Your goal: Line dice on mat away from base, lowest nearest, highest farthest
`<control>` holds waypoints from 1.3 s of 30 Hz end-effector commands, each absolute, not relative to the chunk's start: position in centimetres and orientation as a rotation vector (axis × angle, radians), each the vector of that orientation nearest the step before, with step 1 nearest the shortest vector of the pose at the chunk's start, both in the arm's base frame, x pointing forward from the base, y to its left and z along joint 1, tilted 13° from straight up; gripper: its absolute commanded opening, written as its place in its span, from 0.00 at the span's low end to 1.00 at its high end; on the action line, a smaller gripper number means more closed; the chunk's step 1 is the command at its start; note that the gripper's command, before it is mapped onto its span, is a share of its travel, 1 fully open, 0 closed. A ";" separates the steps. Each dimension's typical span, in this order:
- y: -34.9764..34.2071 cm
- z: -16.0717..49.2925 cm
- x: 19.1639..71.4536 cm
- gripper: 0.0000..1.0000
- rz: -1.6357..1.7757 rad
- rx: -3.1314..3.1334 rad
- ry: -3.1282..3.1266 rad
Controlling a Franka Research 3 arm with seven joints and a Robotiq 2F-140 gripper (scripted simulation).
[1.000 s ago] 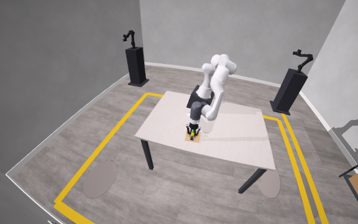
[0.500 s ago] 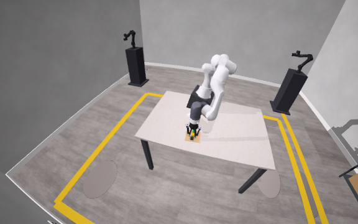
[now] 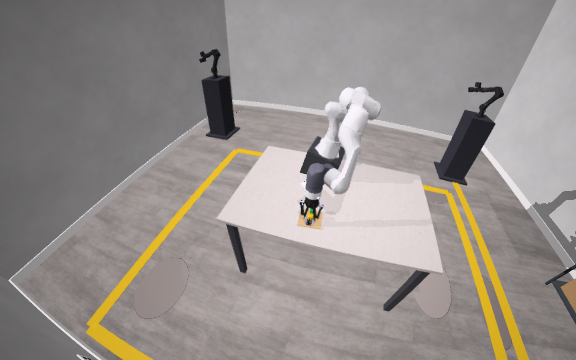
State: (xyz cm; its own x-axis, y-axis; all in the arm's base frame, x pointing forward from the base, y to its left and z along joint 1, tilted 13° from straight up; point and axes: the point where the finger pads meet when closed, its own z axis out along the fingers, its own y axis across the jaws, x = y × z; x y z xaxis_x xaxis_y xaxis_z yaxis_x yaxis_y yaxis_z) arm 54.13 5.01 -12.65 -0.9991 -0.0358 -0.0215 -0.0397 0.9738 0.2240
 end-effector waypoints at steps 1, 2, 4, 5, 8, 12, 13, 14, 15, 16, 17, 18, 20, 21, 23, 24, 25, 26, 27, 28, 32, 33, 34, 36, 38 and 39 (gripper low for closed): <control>5.0 -12.6 54.2 0.28 0.352 -0.062 3.102; 4.9 -12.5 54.2 0.28 0.352 -0.062 3.102; 4.9 -12.2 54.2 0.28 0.352 -0.062 3.102; 4.8 -12.0 54.2 0.28 0.352 -0.062 3.102; 4.7 -11.7 54.2 0.28 0.352 -0.062 3.102; 4.4 -10.0 54.2 0.28 0.352 -0.062 3.102; 4.2 -9.5 54.2 0.28 0.352 -0.062 3.102; 4.1 -8.9 54.2 0.28 0.352 -0.062 3.102; 4.0 -8.4 54.1 0.28 0.352 -0.062 3.102; 3.9 -7.8 54.1 0.28 0.352 -0.062 3.102; 3.7 -7.3 54.1 0.28 0.352 -0.062 3.102; 3.6 -6.8 54.1 0.28 0.352 -0.062 3.102; 3.4 -5.8 54.1 0.28 0.352 -0.062 3.102; 3.3 -5.4 54.1 0.28 0.352 -0.062 3.102; 3.2 -5.0 54.1 0.28 0.352 -0.062 3.102; 3.2 -5.0 54.1 0.28 0.352 -0.062 3.102; 3.1 -4.7 54.1 0.28 0.352 -0.062 3.102; 3.1 -4.5 54.1 0.28 0.352 -0.062 3.102; 3.0 -4.2 54.1 0.28 0.352 -0.062 3.102; 3.0 -4.1 54.1 0.28 0.352 -0.062 3.102; 3.0 -3.9 54.1 0.28 0.352 -0.062 3.102; 3.0 -3.9 54.1 1.00 0.352 -0.062 3.102; 3.0 -3.9 54.1 1.00 0.352 -0.062 3.102; 3.0 -3.9 54.1 1.00 0.352 -0.062 3.102; 3.0 -3.9 54.1 1.00 0.352 -0.062 3.102; 3.0 -3.9 54.1 1.00 0.352 -0.062 3.102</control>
